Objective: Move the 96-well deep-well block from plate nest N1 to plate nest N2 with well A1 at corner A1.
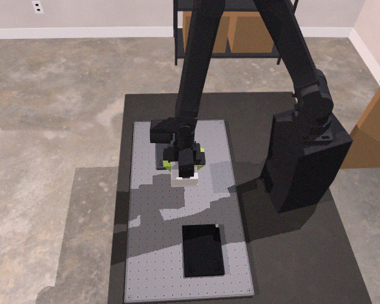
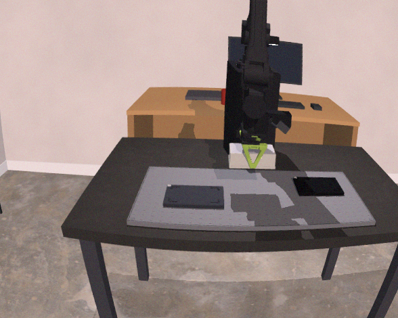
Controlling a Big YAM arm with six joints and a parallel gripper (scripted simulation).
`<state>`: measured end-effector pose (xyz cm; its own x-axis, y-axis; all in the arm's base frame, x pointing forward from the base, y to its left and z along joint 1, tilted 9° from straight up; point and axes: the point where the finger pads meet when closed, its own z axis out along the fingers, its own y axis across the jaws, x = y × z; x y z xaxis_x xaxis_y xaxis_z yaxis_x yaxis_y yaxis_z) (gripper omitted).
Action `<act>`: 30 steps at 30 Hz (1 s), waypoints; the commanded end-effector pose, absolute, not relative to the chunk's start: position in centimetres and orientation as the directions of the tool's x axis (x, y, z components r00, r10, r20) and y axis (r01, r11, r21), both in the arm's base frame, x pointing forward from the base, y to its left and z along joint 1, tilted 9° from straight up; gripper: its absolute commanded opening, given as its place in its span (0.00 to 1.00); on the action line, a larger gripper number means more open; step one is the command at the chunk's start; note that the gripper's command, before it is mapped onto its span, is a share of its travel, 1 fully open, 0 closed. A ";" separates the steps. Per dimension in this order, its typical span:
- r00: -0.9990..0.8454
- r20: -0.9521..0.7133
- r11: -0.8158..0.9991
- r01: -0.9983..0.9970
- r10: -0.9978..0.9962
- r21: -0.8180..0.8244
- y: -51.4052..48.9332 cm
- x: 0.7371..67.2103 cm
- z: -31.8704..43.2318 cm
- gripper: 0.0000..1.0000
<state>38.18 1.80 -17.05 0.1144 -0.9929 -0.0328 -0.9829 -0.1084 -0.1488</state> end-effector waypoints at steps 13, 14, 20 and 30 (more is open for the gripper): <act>0.130 -0.029 -0.124 -0.979 -0.991 -0.162 -2.8 40.5 -16.5 0.00; 0.130 -0.028 -0.124 -0.978 -0.991 -0.165 -3.1 40.7 -16.4 0.00; 0.130 -0.028 -0.124 -0.978 -0.991 -0.165 -5.1 41.3 -16.4 0.00; 0.130 -0.023 -0.124 -0.977 -0.991 -0.174 -7.8 42.4 -16.0 0.00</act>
